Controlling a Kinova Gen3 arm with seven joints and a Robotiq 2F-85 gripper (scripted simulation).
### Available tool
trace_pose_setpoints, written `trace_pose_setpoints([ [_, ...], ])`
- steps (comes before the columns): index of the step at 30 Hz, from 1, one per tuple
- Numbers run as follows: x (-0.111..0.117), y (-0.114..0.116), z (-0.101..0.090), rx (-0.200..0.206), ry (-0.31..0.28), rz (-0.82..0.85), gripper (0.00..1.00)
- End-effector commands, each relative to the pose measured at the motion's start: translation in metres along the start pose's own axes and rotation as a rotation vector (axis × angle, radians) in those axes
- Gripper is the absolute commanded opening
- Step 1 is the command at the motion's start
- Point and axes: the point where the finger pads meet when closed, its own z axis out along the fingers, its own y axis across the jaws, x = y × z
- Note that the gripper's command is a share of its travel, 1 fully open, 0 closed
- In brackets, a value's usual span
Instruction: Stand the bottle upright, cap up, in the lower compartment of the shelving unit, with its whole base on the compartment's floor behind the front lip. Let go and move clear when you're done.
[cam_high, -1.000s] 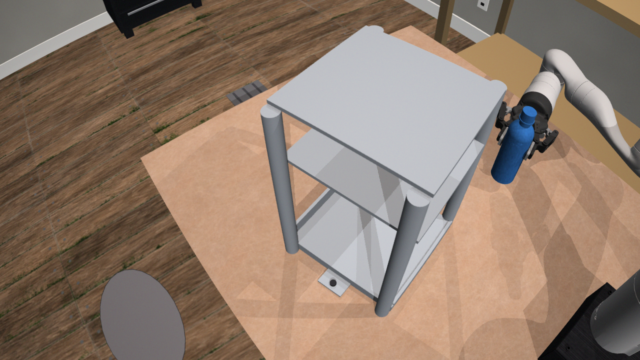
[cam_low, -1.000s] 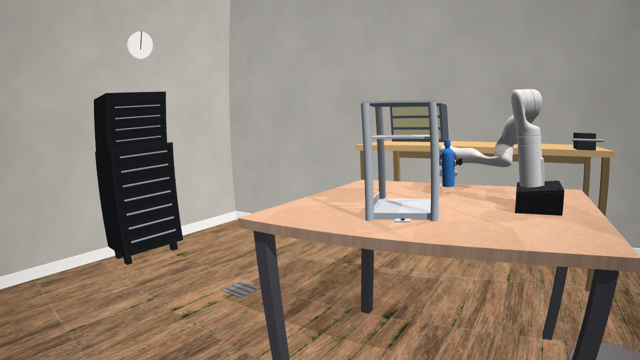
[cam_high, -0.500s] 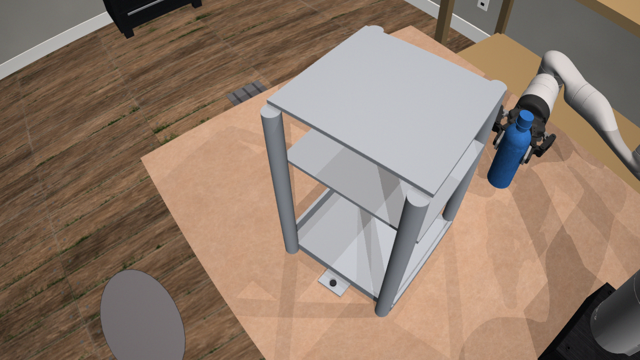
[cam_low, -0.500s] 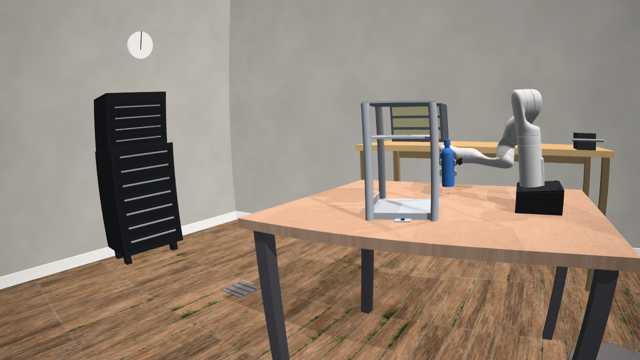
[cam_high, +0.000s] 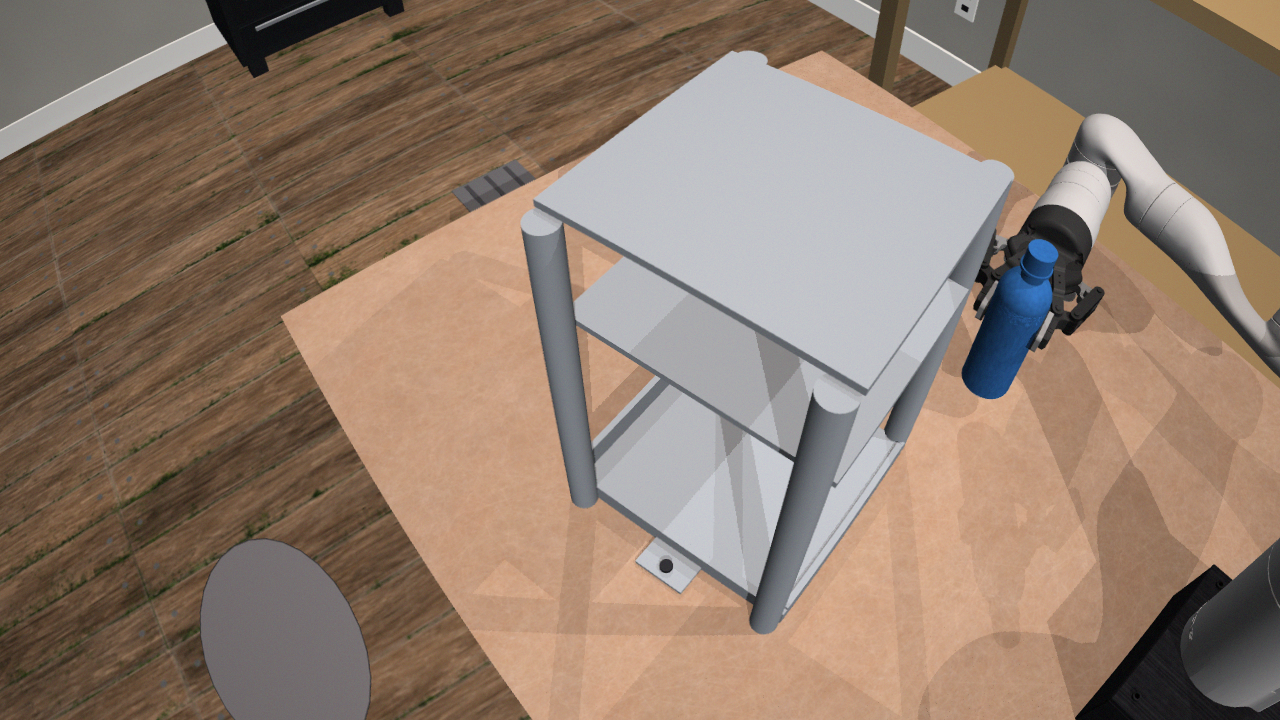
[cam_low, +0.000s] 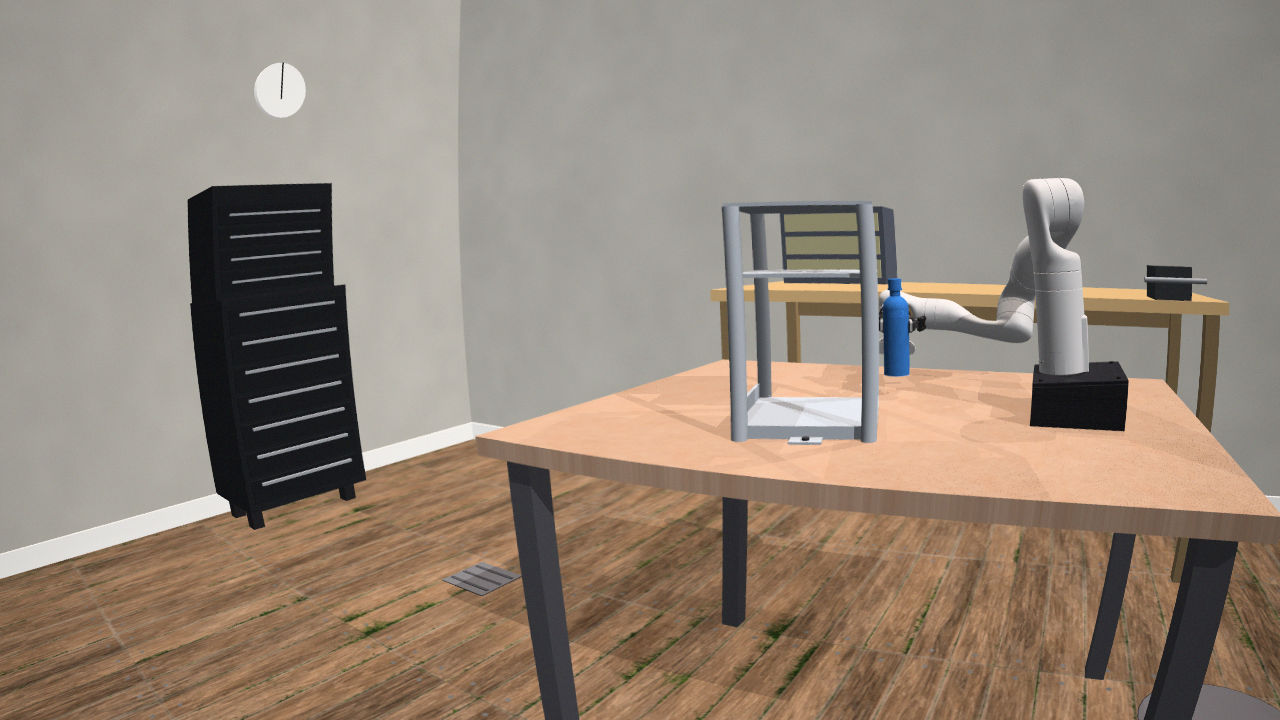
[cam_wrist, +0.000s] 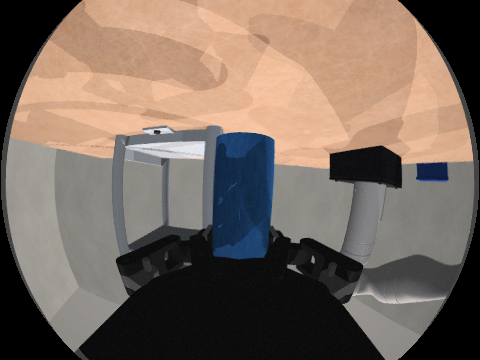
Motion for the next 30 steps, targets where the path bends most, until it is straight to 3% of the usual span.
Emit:
trace_pose_setpoints([
  [1,0.001,0.000,0.003,0.007,0.001,0.009,0.00],
  [19,0.002,-0.004,0.002,0.013,0.000,0.013,0.00],
  [30,0.002,-0.021,0.004,0.008,0.000,0.012,0.00],
])
